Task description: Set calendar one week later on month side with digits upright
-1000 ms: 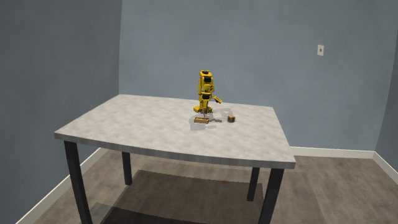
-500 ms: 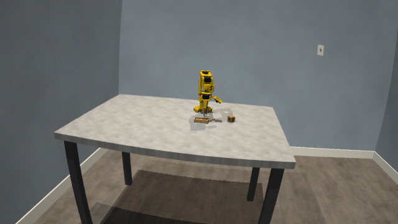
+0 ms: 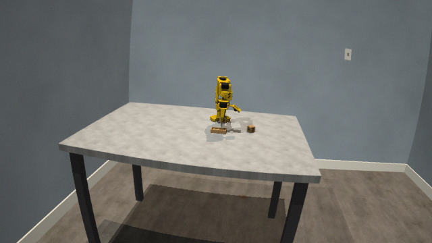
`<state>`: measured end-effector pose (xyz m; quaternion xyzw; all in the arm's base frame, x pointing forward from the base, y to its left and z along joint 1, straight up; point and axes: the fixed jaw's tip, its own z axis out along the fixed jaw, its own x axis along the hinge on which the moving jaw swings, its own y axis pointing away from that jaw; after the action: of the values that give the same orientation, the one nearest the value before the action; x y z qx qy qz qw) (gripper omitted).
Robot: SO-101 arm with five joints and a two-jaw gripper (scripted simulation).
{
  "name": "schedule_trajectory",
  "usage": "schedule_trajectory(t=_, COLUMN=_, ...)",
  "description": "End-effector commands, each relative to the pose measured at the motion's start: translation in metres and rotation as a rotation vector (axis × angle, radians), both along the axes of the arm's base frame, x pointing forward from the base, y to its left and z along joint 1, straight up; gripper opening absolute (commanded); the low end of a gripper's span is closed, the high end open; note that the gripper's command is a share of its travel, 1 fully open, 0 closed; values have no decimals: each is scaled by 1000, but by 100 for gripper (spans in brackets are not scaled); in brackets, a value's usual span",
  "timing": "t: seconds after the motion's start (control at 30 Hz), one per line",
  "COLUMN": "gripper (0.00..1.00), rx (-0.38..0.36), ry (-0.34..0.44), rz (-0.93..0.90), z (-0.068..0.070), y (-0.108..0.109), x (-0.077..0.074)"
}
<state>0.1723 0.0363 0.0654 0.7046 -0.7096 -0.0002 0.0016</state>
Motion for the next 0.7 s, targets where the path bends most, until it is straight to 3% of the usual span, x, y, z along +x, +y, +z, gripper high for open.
schedule_trajectory(t=0.0, gripper=0, rx=11, ry=-46, rz=-11, z=4, y=-1, x=4)
schedule_trajectory(t=0.67, gripper=0, rx=11, ry=-46, rz=-10, z=-3, y=-1, x=3)
